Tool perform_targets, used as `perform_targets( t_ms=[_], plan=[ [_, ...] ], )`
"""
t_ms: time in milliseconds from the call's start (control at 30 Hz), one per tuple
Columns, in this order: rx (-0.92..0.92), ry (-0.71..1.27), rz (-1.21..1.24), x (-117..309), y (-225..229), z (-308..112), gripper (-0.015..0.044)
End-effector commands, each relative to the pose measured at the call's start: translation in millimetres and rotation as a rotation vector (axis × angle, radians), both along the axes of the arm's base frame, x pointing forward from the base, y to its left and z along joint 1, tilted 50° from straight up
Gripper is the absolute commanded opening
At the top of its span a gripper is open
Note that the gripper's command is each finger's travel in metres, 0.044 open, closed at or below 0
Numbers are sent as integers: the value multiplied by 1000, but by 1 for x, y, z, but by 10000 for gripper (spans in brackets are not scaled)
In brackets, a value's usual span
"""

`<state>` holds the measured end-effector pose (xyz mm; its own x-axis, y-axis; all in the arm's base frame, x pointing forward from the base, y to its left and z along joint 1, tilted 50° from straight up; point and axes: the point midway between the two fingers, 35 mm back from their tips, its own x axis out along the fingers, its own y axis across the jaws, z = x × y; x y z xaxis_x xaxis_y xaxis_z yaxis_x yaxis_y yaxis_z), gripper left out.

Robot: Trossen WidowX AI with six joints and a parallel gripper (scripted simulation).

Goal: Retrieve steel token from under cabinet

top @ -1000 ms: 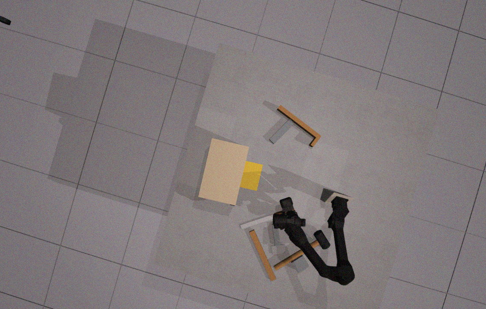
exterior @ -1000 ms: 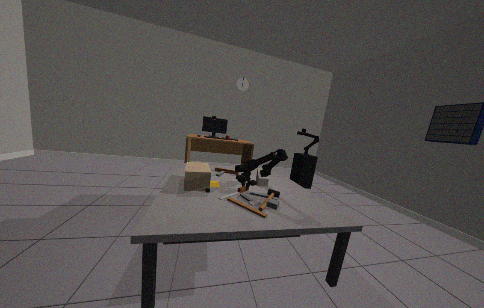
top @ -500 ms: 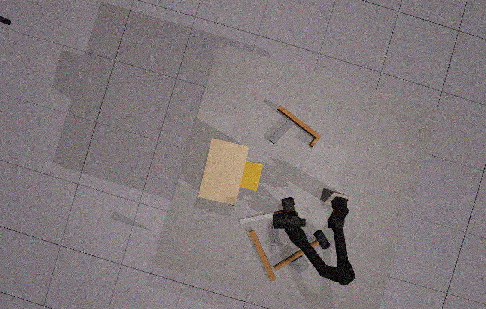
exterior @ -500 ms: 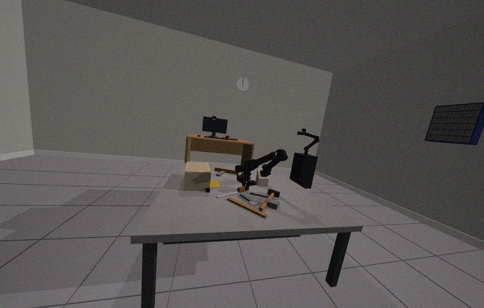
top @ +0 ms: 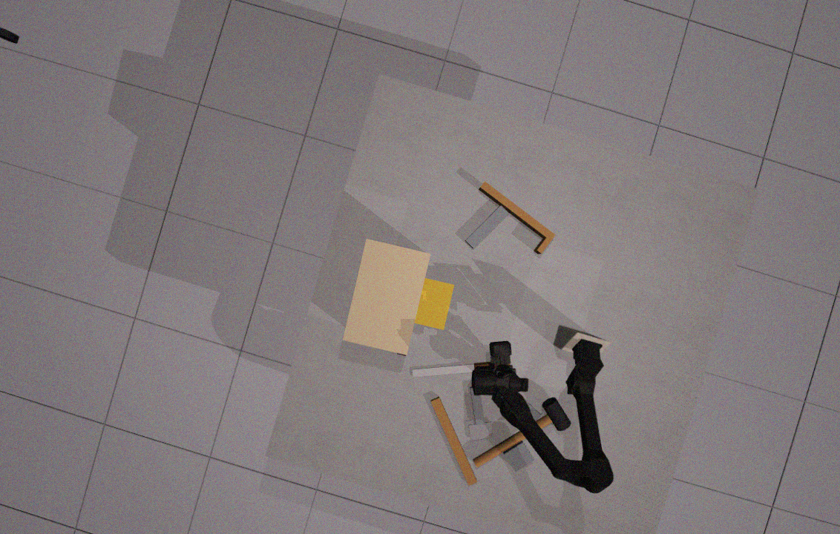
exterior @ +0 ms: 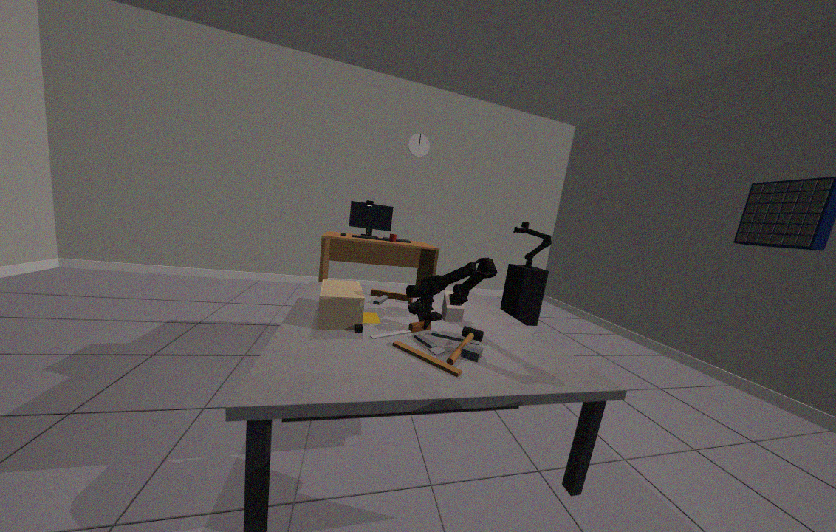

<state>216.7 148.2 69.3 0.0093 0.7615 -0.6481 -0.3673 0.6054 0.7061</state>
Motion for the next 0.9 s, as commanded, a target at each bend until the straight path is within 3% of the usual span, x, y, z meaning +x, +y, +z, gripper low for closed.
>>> perform_targets(
  t_ms=[0, 867],
  plan=[
    [1, 24, -29, 0, -1, 1, 0],
    [4, 181, -162, 1, -1, 1, 0]
  ],
)
